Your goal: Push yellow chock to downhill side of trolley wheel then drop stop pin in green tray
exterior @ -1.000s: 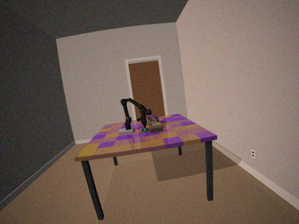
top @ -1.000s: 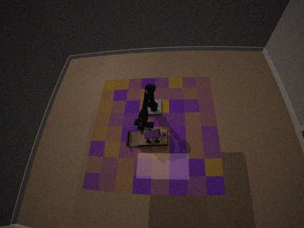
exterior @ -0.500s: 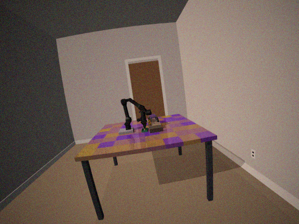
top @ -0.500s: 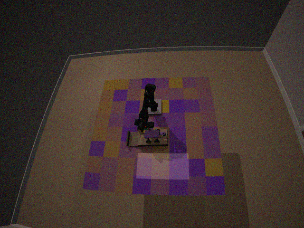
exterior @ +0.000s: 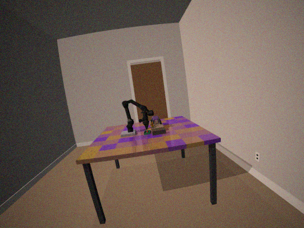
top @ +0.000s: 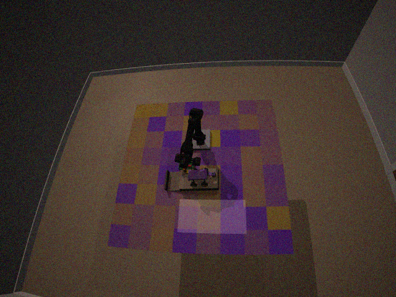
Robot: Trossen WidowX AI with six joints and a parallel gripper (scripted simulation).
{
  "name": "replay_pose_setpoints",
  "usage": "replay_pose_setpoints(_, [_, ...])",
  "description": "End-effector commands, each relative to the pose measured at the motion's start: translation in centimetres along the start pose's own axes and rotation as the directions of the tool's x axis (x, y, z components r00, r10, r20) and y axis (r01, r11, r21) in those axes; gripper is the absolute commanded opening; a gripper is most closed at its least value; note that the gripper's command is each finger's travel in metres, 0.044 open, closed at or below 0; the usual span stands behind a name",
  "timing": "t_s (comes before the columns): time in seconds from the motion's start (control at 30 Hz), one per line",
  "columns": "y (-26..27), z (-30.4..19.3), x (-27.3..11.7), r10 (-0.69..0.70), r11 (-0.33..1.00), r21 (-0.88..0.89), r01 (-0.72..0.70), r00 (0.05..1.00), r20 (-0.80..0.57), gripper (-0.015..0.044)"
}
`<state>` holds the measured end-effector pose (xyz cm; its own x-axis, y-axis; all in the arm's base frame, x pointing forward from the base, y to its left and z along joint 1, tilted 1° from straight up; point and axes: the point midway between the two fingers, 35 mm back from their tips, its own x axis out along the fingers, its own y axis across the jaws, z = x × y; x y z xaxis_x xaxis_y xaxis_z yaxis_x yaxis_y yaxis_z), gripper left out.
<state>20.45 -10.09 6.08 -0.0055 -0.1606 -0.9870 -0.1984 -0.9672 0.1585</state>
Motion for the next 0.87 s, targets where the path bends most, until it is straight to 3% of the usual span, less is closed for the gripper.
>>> replay_pose_setpoints(0.0, [0.2, 0.0, -1.1, 0.005, 1.0, 0.009, -0.005, 1.0, -0.009, 0.0392])
replay_pose_setpoints(0.07, [0.3, 0.0, -1.7, 0.005, 1.0, 0.009, -0.005, 1.0, -0.009, 0.044])
replay_pose_setpoints(0.63, [1.3, -0.1, -6.7, 0.005, 1.0, 0.009, -0.005, 1.0, -0.009, 0.044])
replay_pose_setpoints(0.83, [1.2, -0.2, -6.6, 0.002, 1.0, 0.009, -0.002, 1.0, -0.007, 0.044])
